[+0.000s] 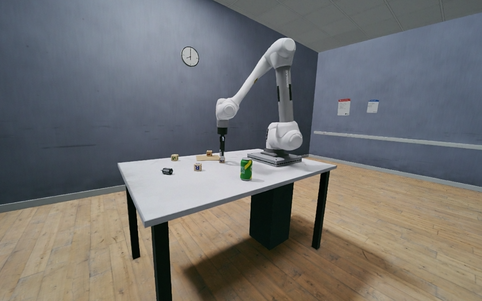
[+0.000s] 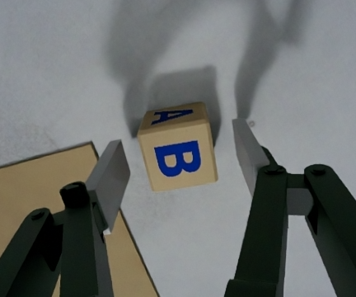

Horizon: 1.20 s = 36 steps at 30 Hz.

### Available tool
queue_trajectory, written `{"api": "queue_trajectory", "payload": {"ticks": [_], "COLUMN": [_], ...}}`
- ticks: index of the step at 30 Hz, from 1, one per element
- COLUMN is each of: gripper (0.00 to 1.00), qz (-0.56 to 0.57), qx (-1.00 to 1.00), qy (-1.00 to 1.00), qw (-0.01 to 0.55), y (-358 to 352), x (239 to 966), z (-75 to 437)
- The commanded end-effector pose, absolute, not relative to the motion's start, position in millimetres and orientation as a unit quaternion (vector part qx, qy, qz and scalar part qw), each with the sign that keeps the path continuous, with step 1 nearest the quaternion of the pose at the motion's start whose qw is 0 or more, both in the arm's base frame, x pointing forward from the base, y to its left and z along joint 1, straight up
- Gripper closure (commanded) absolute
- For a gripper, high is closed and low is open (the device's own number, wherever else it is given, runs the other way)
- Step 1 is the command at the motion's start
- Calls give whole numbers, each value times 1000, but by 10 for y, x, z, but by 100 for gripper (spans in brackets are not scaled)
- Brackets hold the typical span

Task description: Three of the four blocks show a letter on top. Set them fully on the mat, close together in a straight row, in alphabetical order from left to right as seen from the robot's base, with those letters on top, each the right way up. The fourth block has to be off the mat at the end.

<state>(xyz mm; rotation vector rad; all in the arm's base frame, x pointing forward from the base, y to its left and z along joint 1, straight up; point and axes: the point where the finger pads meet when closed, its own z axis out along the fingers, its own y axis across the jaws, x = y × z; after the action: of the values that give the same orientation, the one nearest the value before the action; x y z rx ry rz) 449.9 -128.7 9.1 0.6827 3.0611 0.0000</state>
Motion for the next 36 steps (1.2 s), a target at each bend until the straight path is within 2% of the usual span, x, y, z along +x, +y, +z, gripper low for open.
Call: {"api": "queue_trajectory", "payload": {"ticks": [1, 36], "gripper": [45, 45], "qz": [0, 0], "qx": [218, 218], "qy": [976, 976], "qw": [0, 0], "y": [-1269, -1268], "x": [4468, 4466], "z": [-48, -150]}}
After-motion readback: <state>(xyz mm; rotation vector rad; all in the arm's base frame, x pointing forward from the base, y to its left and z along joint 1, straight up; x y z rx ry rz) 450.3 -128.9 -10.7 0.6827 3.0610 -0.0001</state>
